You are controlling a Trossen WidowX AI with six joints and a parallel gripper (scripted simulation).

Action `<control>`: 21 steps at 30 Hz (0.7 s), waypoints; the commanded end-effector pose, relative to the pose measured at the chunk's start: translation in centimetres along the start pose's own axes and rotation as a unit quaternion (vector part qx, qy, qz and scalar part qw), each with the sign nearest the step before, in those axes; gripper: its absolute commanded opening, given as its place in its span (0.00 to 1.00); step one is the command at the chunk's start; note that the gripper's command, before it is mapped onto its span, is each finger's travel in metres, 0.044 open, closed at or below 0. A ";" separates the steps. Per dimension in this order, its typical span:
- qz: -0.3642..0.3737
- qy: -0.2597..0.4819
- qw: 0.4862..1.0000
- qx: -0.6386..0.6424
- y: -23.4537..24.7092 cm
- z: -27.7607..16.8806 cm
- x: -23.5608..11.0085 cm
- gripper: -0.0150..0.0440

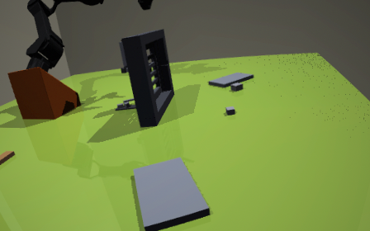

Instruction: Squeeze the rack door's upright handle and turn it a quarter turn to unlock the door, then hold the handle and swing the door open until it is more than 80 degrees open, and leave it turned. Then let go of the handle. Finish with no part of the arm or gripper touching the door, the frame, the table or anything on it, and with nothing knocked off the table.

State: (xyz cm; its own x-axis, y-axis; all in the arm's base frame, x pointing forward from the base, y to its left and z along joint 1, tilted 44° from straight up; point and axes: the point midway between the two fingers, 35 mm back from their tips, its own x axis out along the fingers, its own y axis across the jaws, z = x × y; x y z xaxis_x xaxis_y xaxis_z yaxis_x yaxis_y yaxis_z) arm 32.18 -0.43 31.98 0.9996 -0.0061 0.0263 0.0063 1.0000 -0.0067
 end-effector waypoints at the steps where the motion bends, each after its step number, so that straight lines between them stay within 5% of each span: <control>1: 0.000 0.003 1.000 -0.001 0.0 -0.1 0.1 0.89; 4: 0.005 0.040 0.999 -0.015 -0.2 -1.3 0.8 0.75; 21: 0.063 0.298 0.951 -0.053 -2.4 -10.7 3.2 0.75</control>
State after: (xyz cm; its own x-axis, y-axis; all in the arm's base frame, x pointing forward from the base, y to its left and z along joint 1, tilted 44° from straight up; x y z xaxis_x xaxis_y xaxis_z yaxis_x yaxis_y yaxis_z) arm 35.53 -2.62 22.41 0.8645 0.0642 -0.4984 -0.1212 0.9892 -0.0827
